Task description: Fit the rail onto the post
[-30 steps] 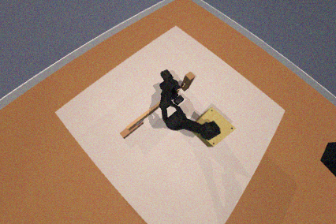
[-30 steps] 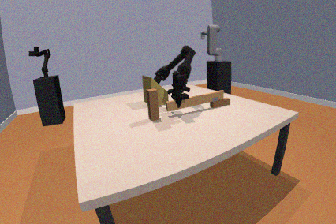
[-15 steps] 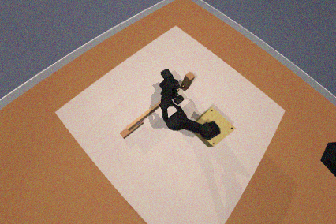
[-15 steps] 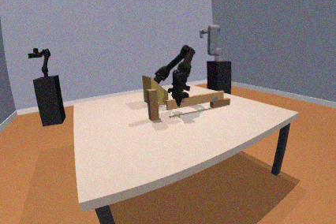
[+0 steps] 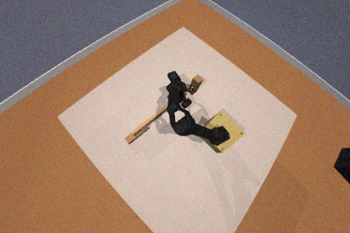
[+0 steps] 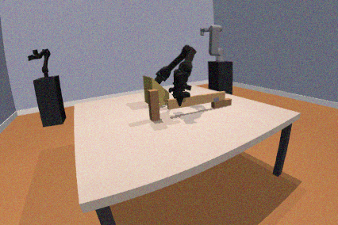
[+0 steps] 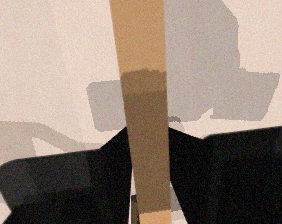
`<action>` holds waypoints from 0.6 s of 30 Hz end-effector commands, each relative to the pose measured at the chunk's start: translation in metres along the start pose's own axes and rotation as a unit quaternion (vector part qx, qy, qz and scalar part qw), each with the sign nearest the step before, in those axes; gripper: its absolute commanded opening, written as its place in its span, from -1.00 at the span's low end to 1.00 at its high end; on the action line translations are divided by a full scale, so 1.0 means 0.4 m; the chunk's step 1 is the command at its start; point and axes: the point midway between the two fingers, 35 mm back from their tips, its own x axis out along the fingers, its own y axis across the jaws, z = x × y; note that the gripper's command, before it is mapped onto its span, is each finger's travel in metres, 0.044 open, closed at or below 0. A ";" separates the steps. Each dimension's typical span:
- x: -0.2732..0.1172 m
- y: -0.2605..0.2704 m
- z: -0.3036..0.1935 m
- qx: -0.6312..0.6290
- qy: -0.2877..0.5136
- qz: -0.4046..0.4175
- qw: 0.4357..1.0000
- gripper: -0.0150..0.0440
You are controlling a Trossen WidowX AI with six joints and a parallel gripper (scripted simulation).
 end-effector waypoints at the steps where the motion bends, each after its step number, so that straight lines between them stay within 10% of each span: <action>1: -0.010 -0.010 -0.001 -0.001 -0.001 -0.009 1.000 -0.49; 18: -0.003 -0.003 -0.001 -0.001 -0.001 -0.009 1.000 -0.49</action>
